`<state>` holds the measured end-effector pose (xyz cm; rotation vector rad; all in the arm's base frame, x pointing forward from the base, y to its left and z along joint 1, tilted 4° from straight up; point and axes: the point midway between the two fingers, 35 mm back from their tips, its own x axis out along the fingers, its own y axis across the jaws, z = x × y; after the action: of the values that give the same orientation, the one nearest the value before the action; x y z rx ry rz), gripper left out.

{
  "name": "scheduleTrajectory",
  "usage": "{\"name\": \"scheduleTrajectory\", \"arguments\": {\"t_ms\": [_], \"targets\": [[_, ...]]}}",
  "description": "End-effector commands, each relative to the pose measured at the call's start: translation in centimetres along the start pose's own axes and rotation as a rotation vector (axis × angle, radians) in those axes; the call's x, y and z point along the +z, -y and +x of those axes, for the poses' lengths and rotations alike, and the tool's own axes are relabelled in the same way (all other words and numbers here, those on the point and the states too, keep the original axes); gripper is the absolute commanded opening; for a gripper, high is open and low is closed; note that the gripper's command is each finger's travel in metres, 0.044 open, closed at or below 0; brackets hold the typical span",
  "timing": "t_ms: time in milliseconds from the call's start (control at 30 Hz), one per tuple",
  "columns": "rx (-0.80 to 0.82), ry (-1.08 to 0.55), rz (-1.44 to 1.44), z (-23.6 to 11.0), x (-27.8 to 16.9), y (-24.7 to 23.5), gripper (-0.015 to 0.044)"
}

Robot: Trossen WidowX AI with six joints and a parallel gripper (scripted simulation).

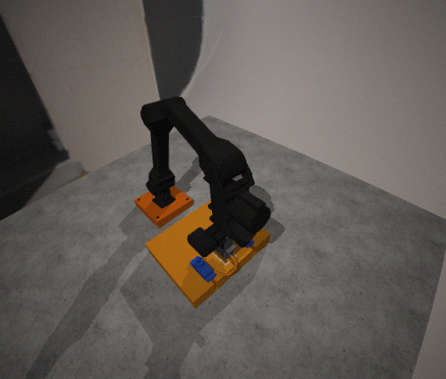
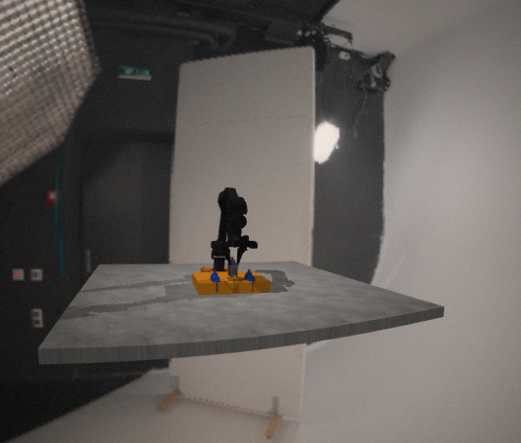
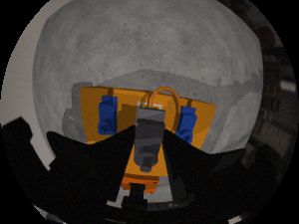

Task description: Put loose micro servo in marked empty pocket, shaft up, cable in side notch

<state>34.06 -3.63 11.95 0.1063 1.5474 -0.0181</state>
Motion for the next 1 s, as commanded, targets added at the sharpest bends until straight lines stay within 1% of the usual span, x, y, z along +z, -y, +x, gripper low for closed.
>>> {"name": "scheduleTrajectory", "arguments": {"t_ms": [0,433,967], "targets": [[0.002,-0.004,0.003,0.8,-0.1,0.0,0.0],[0.002,-0.004,0.003,0.9,-0.1,0.0,0.0],[0.002,-0.004,0.003,2.0,-0.1,0.0,0.0]]}}
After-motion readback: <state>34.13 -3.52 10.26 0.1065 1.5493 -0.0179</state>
